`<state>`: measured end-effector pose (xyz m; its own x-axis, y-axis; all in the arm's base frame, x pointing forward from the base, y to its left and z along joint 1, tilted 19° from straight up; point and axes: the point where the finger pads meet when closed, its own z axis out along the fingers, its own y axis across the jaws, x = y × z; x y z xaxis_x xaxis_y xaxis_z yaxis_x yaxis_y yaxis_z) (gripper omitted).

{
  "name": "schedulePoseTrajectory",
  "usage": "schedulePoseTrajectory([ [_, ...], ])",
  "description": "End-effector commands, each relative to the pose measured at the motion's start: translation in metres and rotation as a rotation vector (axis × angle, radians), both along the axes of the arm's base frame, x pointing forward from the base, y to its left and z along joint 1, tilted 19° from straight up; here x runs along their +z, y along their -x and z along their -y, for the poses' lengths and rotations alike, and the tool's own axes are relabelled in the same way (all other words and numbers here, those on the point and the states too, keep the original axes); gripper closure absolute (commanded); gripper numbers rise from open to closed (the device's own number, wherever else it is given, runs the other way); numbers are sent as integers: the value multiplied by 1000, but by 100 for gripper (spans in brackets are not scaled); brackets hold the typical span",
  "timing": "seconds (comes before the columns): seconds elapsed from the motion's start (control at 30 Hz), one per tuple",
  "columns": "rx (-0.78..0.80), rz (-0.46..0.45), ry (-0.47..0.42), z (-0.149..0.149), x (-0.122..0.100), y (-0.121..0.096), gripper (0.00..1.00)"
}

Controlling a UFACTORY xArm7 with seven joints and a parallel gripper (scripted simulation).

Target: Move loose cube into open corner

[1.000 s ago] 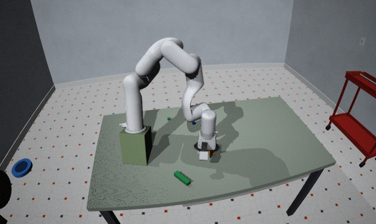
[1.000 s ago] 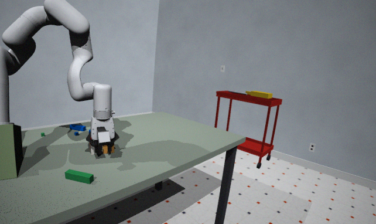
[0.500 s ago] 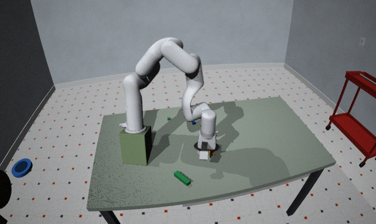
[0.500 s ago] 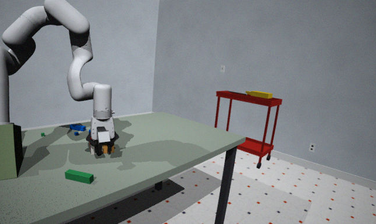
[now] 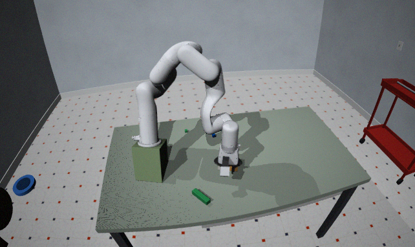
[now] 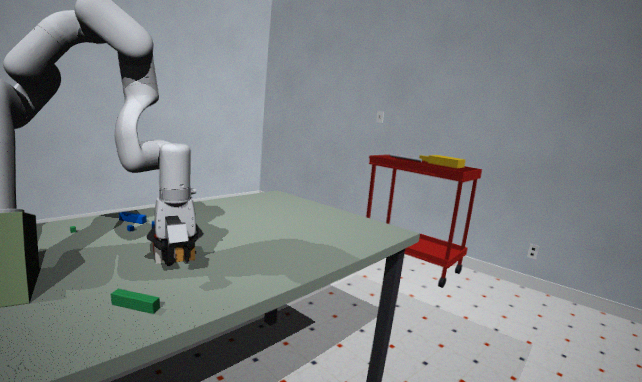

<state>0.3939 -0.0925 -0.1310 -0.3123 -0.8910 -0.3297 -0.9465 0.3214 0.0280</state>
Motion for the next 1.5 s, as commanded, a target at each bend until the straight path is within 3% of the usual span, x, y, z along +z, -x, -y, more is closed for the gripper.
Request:
schedulePoseTrajectory([
  [0.0, -2, 3, 3, 4, 0, 0, 50],
  [0.8, -2, 3, 3, 11, 0, 2, 50],
  [1.47, -2, 3, 3, 23, 35, 5, 50],
])
